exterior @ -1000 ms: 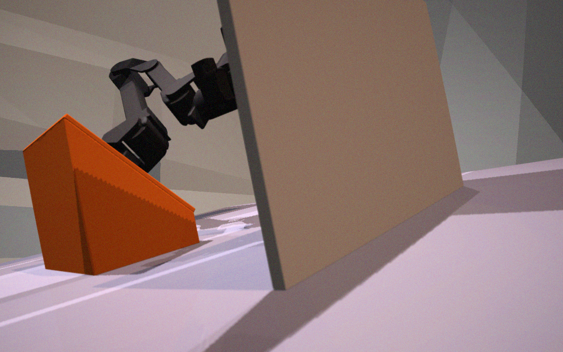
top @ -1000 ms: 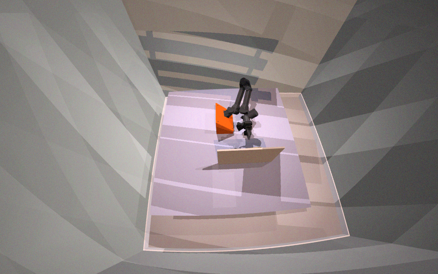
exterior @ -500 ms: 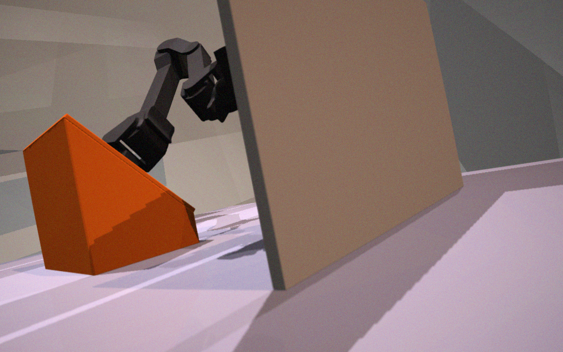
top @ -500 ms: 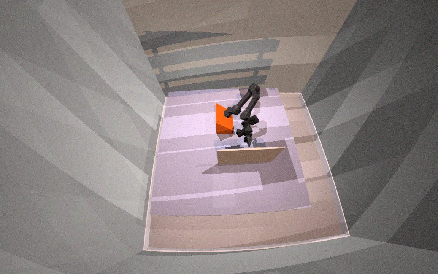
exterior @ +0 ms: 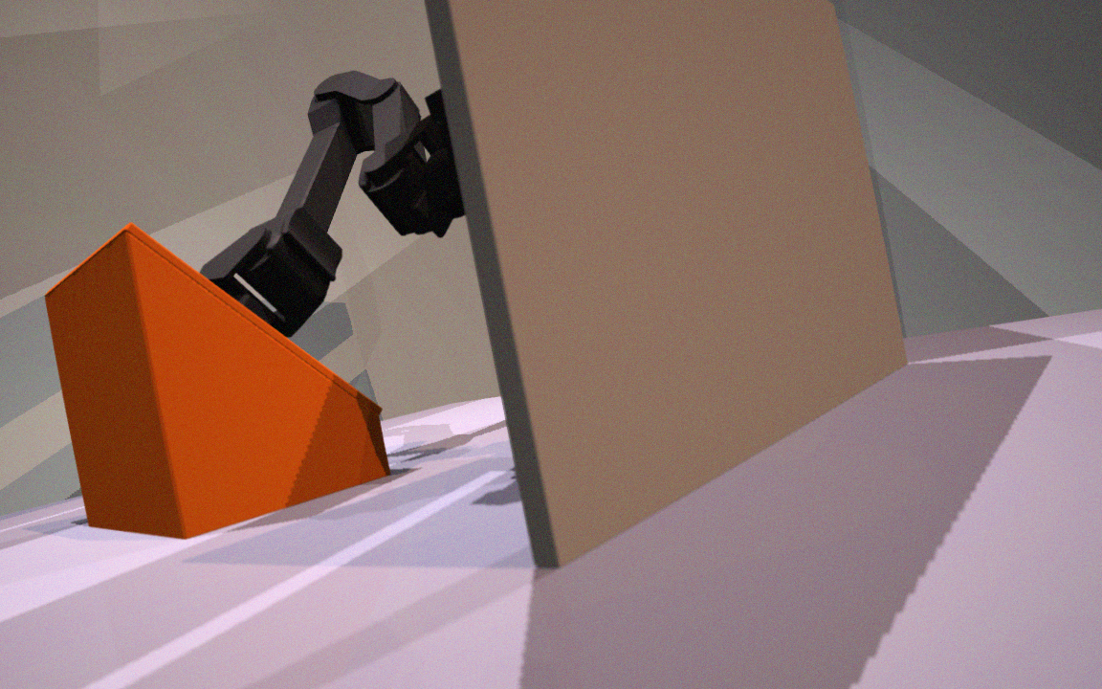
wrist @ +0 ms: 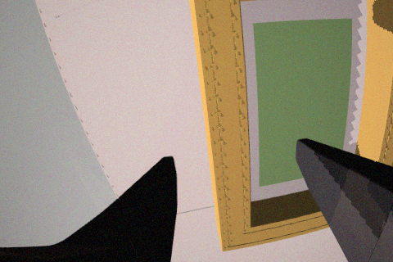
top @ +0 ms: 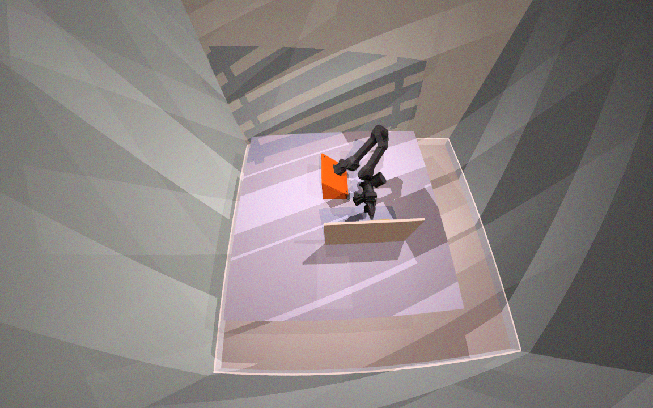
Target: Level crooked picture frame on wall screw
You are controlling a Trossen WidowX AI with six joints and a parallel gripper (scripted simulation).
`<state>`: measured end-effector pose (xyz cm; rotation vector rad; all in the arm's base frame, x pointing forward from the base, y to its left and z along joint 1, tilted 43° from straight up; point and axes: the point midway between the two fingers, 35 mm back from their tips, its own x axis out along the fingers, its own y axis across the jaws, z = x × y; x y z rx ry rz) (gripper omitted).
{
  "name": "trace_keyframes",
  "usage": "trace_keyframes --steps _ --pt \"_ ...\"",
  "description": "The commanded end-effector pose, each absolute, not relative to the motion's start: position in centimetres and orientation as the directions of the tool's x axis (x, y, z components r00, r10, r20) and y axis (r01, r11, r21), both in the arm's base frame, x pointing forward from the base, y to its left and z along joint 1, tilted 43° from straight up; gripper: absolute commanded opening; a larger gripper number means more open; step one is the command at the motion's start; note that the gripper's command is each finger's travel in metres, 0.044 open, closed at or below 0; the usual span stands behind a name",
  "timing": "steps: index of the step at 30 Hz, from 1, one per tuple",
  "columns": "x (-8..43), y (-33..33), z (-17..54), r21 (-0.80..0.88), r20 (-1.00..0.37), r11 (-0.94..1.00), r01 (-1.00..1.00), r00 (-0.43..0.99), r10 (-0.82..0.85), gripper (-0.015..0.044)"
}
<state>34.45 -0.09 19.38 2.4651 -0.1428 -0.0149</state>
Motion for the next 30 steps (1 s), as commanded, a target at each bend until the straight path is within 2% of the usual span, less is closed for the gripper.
trace_keyframes --steps 1,18,30 --pt "35.1 -0.1 19.6 0.625 0.031 -0.774 -0.100 0.994 -0.104 0.0260" --pt "37.8 -0.4 19.7 0.625 0.033 -0.774 -0.101 0.994 -0.104 0.0260" --pt "37.9 -0.4 19.7 0.625 0.033 -0.774 -0.101 0.994 -0.104 0.0260"
